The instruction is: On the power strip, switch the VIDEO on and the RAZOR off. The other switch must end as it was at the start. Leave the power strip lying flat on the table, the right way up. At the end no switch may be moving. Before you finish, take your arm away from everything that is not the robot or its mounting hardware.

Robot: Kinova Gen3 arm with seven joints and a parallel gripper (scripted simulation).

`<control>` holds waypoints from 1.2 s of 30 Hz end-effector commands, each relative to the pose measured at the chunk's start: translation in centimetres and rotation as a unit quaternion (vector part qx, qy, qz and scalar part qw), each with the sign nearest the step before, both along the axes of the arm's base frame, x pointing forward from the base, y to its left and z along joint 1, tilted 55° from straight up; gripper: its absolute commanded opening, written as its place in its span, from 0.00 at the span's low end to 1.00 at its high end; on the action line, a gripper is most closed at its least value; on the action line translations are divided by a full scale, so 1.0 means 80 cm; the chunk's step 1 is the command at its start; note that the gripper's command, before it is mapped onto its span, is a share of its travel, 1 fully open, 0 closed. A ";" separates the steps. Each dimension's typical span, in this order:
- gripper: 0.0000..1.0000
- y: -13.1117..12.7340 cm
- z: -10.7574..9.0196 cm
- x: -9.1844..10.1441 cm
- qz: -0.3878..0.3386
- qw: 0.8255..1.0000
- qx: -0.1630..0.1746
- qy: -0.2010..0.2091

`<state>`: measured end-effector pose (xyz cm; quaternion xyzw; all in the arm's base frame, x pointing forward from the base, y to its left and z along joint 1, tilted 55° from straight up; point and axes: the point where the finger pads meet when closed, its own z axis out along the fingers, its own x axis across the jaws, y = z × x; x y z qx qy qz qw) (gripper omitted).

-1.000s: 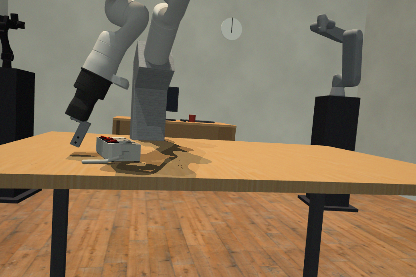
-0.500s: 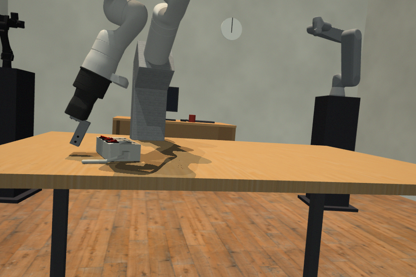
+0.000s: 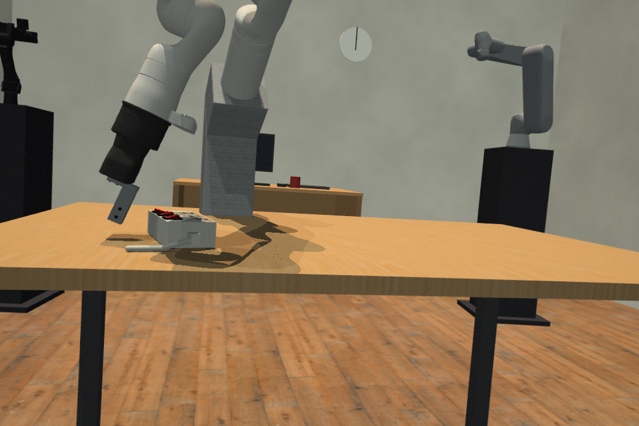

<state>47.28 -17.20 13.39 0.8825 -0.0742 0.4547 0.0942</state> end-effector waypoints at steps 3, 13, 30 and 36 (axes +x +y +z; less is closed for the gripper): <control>0.00 -0.001 0.004 0.000 -0.001 1.000 0.004 -0.004; 0.00 -0.002 0.006 -0.001 0.001 1.000 0.007 -0.006; 0.00 -0.003 0.012 -0.002 0.007 1.000 0.013 -0.010; 0.00 -0.004 0.014 -0.003 0.010 1.000 0.017 -0.012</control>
